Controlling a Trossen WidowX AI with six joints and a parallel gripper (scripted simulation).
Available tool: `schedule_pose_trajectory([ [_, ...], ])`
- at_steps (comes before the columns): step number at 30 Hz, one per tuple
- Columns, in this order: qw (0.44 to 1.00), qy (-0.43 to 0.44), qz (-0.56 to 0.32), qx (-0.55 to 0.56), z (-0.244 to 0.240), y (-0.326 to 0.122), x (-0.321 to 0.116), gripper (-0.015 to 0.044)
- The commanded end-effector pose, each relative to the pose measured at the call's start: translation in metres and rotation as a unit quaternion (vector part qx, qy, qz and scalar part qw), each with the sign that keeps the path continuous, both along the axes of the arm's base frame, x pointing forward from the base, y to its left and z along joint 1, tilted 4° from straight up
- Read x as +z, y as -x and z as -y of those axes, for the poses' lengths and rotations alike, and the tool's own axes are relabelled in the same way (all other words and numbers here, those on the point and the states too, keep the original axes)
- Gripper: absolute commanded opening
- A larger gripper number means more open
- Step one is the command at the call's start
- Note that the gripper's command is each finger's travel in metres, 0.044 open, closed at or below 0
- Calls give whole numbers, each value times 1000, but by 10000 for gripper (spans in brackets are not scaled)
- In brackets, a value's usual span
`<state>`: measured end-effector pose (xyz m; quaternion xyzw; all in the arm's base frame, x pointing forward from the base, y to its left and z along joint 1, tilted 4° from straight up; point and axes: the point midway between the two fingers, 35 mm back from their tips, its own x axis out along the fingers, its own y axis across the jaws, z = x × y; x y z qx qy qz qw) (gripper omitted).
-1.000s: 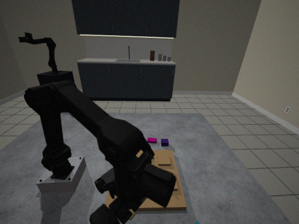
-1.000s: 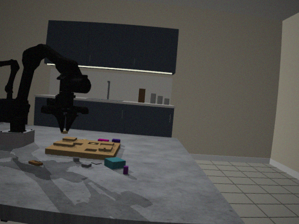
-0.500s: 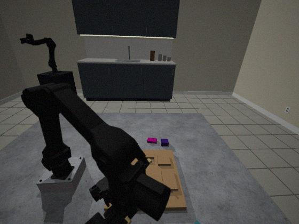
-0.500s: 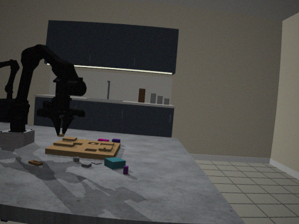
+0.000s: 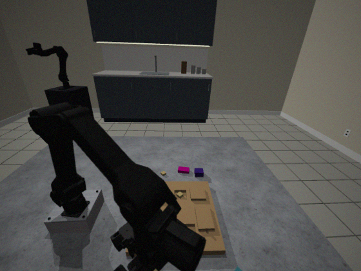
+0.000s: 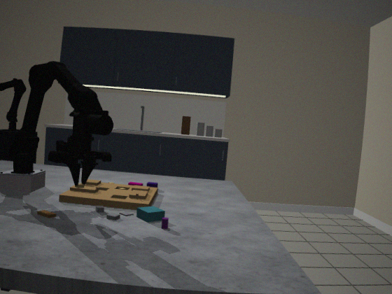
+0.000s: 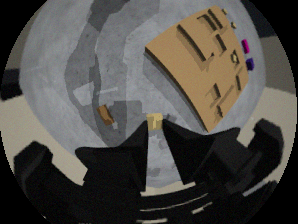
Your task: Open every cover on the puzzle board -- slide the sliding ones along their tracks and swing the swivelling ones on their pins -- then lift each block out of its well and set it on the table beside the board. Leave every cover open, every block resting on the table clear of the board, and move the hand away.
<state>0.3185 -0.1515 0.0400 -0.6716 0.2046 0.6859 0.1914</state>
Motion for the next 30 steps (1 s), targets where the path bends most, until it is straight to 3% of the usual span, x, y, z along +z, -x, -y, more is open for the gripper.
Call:
schedule_pose_trajectory([
  [1, 1000, 0, -5, 2, 0, 2, -9, 80],
  [30, 1000, 0, -5, 2, 0, 6, -56, 80],
])
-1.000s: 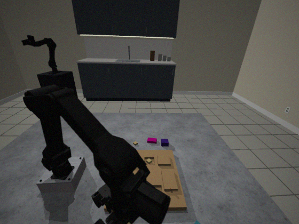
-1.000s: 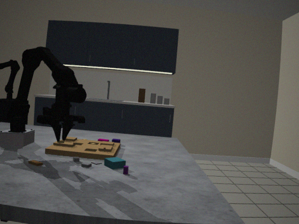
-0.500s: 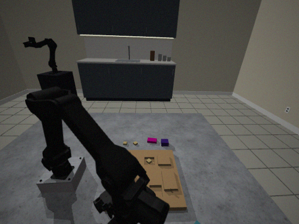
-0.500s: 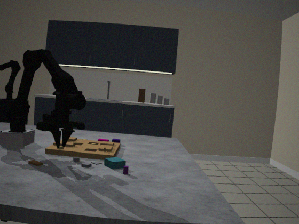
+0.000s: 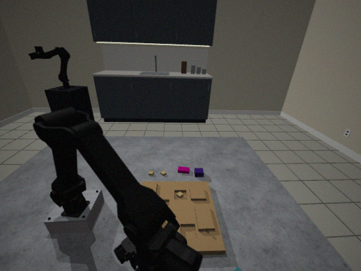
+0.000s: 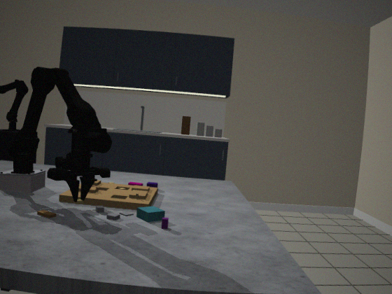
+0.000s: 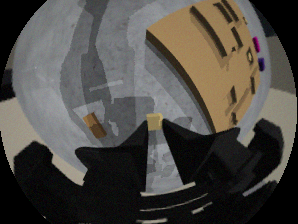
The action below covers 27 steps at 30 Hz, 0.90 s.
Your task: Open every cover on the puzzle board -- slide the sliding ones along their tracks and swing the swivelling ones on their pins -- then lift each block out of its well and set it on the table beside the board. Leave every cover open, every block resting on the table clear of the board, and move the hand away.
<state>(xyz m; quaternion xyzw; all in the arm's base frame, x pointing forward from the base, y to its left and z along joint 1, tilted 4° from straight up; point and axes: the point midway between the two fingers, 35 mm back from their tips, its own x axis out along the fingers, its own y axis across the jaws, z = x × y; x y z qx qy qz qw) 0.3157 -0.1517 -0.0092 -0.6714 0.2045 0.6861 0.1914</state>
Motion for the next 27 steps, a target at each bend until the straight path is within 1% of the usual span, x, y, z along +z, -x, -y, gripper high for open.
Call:
schedule_pose_trajectory([
  [1, 1000, 1, -5, 2, 0, 3, -9, 80],
  [14, 1000, 0, -5, 2, -1, 6, -24, 80],
  [27, 1000, -1, -2, 0, -1, 4, -20, 421],
])
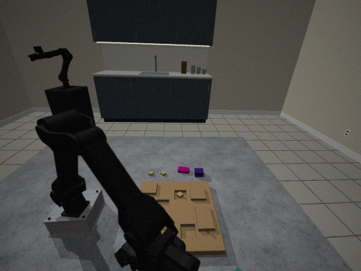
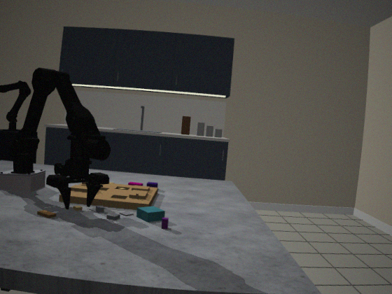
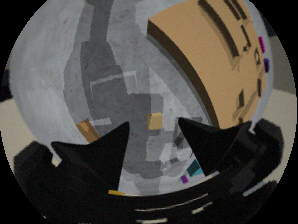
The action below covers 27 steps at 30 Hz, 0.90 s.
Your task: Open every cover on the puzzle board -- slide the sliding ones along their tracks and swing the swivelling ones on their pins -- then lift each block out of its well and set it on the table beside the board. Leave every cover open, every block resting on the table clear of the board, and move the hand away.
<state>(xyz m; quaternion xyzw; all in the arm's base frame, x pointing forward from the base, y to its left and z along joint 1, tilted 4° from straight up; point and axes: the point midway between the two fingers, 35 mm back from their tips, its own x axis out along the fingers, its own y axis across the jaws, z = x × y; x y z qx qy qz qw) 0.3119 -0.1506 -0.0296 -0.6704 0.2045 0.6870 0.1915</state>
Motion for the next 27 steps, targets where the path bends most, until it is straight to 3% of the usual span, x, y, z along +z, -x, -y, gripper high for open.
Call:
schedule_pose_trajectory([
  [1, 1000, 0, 0, 0, 0, 0, 2, 440],
  [26, 1000, 1, -4, 2, -1, -1, 76, 440],
  [27, 1000, 1, -3, 2, -2, -2, 76, 414],
])
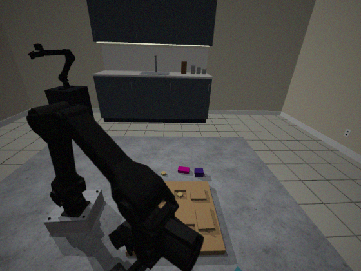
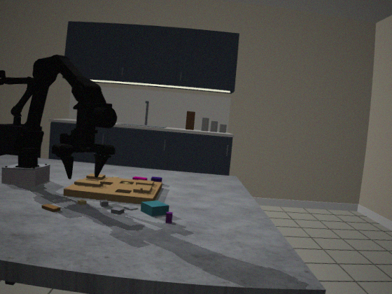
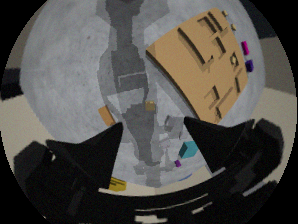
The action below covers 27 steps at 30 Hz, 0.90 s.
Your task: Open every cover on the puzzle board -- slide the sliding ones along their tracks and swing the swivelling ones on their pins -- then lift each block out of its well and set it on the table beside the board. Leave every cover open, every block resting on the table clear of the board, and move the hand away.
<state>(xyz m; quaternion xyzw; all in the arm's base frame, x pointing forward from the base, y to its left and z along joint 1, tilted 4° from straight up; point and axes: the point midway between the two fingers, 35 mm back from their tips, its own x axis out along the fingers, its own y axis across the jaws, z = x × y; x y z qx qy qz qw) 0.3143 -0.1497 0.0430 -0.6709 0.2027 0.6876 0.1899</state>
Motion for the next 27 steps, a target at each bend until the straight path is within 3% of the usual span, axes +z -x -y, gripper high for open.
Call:
schedule_pose_trajectory([
  [1, 1000, 1, -3, -1, -3, -1, 3, 387],
  [10, 1000, 0, -1, -25, -43, -21, 4, 151],
  [16, 964, 6, 2, -266, -69, -30, 4, 0],
  [21, 884, 10, 4, -467, -92, -36, 4, 0],
  [27, 742, 15, 6, -670, -120, -42, 4, 0],
])
